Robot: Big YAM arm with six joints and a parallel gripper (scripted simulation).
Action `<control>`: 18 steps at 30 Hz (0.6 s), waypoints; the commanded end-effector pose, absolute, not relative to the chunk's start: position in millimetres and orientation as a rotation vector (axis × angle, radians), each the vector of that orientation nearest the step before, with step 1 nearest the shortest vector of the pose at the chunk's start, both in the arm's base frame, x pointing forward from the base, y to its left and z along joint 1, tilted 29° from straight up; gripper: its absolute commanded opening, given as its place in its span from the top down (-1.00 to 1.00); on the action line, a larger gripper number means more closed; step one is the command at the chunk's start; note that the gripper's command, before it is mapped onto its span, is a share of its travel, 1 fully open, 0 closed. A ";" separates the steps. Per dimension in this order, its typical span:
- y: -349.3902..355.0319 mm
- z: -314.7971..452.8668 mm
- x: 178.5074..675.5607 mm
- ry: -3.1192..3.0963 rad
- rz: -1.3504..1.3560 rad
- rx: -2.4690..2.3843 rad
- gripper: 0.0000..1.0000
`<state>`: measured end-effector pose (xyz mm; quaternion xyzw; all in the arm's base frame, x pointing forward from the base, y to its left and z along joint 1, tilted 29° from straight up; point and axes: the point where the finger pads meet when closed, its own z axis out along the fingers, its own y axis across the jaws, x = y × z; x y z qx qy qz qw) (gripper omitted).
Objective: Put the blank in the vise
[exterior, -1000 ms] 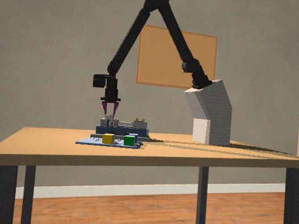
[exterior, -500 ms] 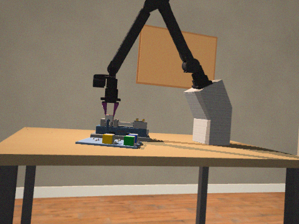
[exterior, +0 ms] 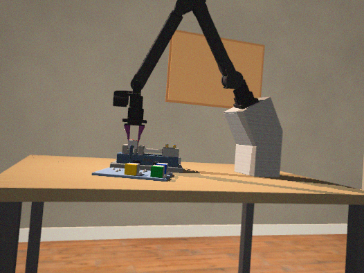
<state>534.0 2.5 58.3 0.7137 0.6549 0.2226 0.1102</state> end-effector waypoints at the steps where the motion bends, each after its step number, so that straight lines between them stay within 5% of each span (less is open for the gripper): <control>1: 10.1 78.8 551.7 1.902 0.700 2.065 1.00; 18: 10.1 77.2 552.0 1.903 0.699 2.066 1.00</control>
